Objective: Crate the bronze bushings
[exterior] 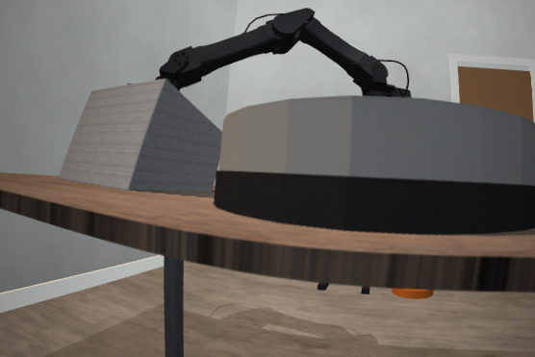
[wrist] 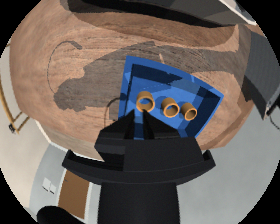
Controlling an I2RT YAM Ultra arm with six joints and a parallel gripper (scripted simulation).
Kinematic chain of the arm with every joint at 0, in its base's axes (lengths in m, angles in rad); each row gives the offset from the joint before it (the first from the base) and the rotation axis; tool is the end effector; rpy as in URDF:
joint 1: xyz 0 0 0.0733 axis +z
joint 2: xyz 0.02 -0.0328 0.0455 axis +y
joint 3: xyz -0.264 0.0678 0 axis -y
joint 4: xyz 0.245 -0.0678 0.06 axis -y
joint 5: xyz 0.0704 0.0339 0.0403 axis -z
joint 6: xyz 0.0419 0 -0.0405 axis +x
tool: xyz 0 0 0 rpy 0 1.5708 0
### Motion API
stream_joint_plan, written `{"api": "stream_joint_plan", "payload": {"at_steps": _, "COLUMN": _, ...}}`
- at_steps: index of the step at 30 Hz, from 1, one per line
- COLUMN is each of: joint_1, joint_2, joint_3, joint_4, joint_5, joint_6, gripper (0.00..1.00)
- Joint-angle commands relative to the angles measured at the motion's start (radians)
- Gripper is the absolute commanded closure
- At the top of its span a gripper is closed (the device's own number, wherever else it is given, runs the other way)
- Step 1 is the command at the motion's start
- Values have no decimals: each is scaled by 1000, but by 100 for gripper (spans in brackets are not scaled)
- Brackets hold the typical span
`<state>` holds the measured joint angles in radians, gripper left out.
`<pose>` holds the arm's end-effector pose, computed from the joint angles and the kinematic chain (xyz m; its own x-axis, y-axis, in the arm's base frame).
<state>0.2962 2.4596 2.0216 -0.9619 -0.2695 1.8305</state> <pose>0.4660 0.1550 0.1264 -0.0717 0.9521 0.2972 0.9943 0.0446 0.0970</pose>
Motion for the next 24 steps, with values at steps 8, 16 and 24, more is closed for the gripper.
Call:
{"api": "stream_joint_plan", "payload": {"at_steps": 8, "joint_1": -43, "joint_2": -93, "joint_3": 93, "joint_4": -152, "joint_5": -7, "joint_6": -34, "gripper": 86}}
{"api": "stream_joint_plan", "payload": {"at_steps": 16, "joint_1": -57, "joint_2": -117, "joint_3": 149, "joint_4": -234, "joint_5": -8, "joint_6": -49, "gripper": 86}}
{"api": "stream_joint_plan", "payload": {"at_steps": 24, "joint_1": -60, "joint_2": -109, "joint_3": 169, "joint_4": -259, "joint_5": -7, "joint_6": -54, "gripper": 86}}
